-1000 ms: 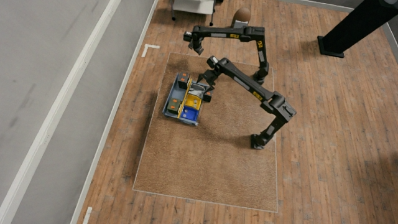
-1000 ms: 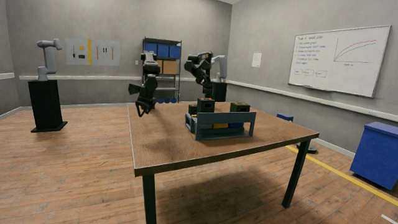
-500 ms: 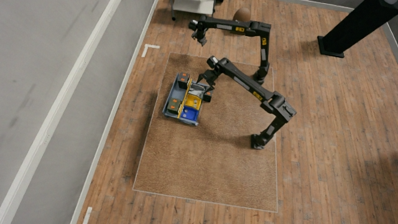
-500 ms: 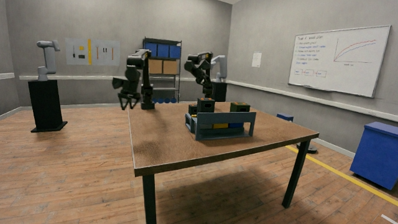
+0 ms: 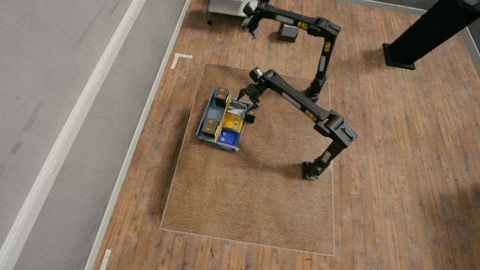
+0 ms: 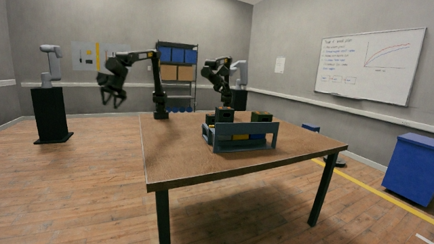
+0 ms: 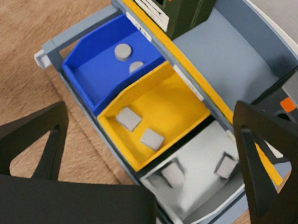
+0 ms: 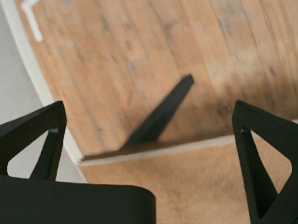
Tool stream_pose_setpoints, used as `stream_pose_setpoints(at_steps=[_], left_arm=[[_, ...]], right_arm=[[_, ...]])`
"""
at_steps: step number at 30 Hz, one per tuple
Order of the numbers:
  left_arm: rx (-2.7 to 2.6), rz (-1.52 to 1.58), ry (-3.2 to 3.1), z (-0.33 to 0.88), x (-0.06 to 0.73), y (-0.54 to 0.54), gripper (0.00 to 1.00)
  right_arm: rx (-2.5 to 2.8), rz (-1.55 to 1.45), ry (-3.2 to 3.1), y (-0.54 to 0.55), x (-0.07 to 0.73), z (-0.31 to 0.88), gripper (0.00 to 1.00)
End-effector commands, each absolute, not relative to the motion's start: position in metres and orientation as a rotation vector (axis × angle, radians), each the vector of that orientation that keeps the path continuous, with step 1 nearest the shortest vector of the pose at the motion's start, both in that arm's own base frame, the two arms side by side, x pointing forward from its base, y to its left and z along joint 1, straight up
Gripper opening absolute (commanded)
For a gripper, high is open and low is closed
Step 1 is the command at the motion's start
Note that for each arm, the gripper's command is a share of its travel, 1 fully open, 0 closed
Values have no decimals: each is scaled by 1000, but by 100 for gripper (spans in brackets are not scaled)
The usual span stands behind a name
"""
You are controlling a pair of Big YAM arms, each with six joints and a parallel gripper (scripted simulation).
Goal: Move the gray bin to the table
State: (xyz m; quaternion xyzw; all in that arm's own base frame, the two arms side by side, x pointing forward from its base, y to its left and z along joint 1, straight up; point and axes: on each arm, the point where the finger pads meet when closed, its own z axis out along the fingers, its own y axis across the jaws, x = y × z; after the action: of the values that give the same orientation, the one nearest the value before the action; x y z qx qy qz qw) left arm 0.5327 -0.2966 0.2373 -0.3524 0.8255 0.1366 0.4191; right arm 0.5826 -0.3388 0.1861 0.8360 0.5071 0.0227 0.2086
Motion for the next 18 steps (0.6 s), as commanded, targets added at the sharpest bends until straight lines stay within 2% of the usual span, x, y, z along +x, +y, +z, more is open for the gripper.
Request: stream_pose_setpoints(at_steps=[1,18], left_arm=[[-900,300,2051,255,538,-301,100],[-900,300,2051,255,538,-301,100]], right_arm=[[2218,77,1457,-370,566,207,100],[1892,-65,1376,-514,421,297,100]])
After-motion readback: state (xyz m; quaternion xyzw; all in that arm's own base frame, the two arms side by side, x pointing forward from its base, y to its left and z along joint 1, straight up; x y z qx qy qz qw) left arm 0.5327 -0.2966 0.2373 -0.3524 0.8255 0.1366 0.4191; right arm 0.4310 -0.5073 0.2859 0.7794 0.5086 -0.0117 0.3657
